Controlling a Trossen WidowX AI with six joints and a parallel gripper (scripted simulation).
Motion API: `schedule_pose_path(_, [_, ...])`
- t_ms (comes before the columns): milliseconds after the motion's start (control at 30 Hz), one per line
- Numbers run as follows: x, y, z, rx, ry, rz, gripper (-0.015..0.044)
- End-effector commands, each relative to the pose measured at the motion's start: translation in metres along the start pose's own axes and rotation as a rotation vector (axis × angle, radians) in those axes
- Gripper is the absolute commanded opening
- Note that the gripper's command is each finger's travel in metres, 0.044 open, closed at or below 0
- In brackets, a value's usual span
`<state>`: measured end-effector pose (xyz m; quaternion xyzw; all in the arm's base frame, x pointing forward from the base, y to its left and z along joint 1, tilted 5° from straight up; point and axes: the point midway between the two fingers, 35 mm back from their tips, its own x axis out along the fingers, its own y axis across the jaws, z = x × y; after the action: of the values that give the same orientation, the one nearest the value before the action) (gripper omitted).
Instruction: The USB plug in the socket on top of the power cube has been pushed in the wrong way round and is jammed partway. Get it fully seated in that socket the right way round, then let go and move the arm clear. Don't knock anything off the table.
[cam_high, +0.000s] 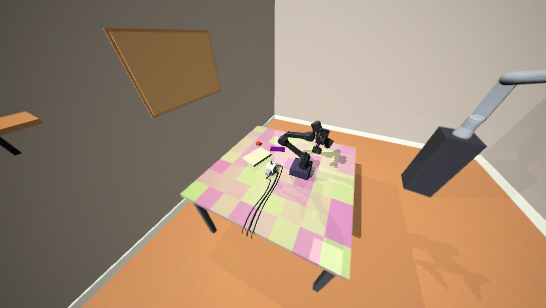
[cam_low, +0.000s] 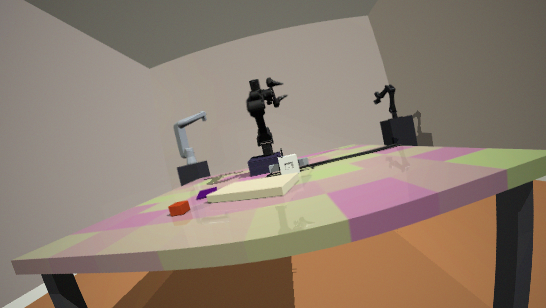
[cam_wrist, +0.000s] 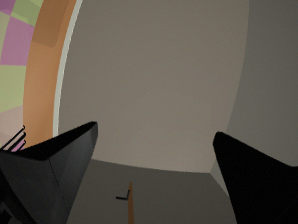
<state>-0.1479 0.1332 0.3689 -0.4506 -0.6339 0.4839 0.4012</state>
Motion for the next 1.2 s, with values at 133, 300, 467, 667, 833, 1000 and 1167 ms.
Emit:
schedule_pose_path(133, [-0.011, -0.01, 0.027, -0.001, -0.138, -0.04, 0.044])
schedule_pose_path(300, [-0.055, -0.025, 0.088, -0.037, -0.469, -0.121, 0.044])
schedule_pose_path(467, [-0.123, -0.03, 0.135, -0.074, -0.815, -0.198, 0.044])
schedule_pose_path(667, [-0.221, -0.028, 0.158, -0.124, -1.237, -0.307, 0.044])
schedule_pose_path(833, [-0.304, -0.013, 0.152, -0.194, -1.571, -0.361, 0.044])
schedule_pose_path(1000, [-0.381, 0.01, 0.118, -0.298, -1.875, -0.438, 0.044])
schedule_pose_path(1167, [-0.442, 0.04, 0.065, -0.414, -2.152, -0.515, 0.044])
